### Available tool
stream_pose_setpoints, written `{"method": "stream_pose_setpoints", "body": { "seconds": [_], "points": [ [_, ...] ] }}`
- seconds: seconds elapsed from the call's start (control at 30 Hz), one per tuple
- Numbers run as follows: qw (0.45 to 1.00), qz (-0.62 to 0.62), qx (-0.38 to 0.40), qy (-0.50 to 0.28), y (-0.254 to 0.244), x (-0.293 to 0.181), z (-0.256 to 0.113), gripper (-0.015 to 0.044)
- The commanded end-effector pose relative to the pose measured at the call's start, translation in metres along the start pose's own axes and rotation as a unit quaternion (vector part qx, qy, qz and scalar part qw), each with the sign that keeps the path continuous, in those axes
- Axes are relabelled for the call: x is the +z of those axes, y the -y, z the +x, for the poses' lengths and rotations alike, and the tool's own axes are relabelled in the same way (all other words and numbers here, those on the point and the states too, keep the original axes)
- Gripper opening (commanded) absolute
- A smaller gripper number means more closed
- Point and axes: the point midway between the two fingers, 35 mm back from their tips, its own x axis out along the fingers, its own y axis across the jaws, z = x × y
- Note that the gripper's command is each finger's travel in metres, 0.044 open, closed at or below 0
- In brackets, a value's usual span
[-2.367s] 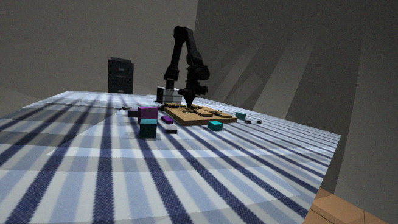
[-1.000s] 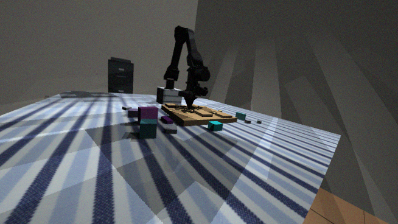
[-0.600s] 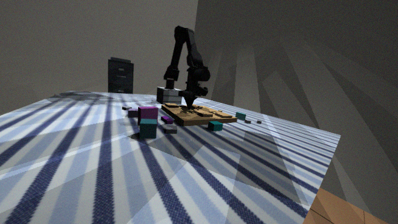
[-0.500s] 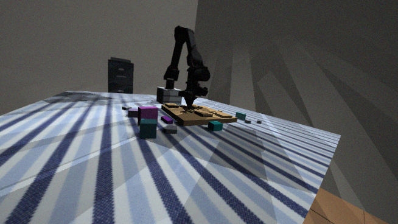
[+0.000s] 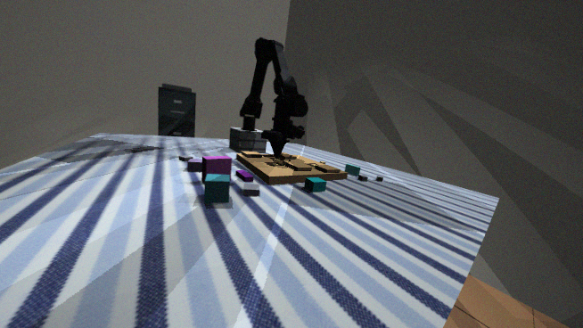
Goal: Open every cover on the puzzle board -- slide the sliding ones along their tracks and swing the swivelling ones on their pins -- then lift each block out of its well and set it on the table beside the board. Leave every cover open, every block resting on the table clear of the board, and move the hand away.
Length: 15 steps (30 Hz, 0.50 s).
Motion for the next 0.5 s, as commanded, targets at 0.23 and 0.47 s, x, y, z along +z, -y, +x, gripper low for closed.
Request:
{"method": "stream_pose_setpoints", "body": {
  "seconds": [0.23, 0.47],
  "points": [
    [1.0, -0.002, -0.001, 0.002, 0.001, 0.001, -0.048, 0.0144],
    [1.0, -0.002, -0.001, 0.002, 0.0, 0.0, -0.055, 0.0144]
  ]
}}
